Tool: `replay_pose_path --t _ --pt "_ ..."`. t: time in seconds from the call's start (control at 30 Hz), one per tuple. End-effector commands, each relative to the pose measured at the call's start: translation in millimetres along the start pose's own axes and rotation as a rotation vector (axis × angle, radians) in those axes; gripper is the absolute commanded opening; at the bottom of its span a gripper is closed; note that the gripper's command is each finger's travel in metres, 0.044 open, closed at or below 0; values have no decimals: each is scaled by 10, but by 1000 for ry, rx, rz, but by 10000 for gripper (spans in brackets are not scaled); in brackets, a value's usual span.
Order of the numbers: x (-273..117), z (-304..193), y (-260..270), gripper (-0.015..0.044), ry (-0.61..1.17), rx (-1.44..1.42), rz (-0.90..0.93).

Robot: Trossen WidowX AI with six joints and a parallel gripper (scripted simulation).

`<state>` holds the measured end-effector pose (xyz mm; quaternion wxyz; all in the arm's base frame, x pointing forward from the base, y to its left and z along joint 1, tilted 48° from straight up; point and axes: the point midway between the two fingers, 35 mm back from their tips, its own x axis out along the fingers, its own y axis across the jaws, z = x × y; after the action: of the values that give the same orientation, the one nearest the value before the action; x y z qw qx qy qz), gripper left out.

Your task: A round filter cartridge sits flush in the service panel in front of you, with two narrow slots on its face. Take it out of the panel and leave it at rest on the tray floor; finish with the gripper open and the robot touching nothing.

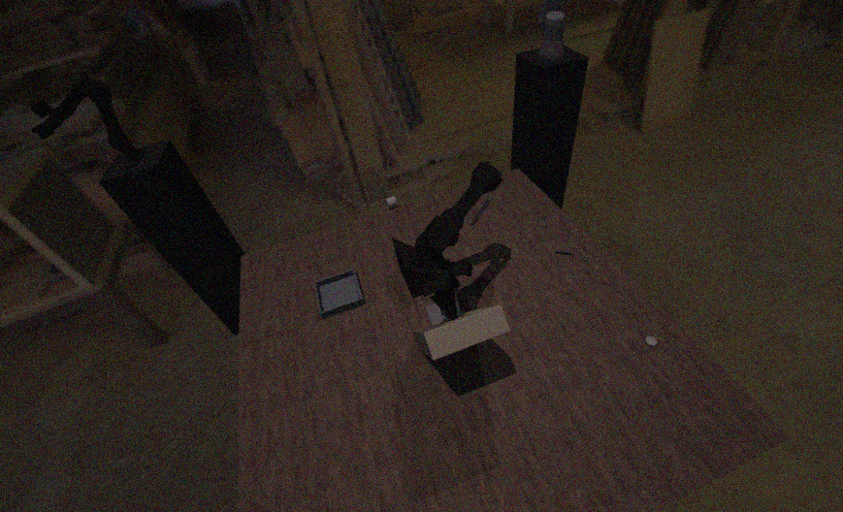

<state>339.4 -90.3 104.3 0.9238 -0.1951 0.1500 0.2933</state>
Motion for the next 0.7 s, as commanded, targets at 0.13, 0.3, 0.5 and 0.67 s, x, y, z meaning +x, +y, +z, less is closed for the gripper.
replay_pose_path --t 0.13,0.3,0.5,0.67 --pt "0 2 -9 111 3 3 -2" --pt "28 2 -9 111 2 2 -2" --pt "41 2 -9 111 2 2 -2" --pt "93 3 -9 111 2 2 -2"
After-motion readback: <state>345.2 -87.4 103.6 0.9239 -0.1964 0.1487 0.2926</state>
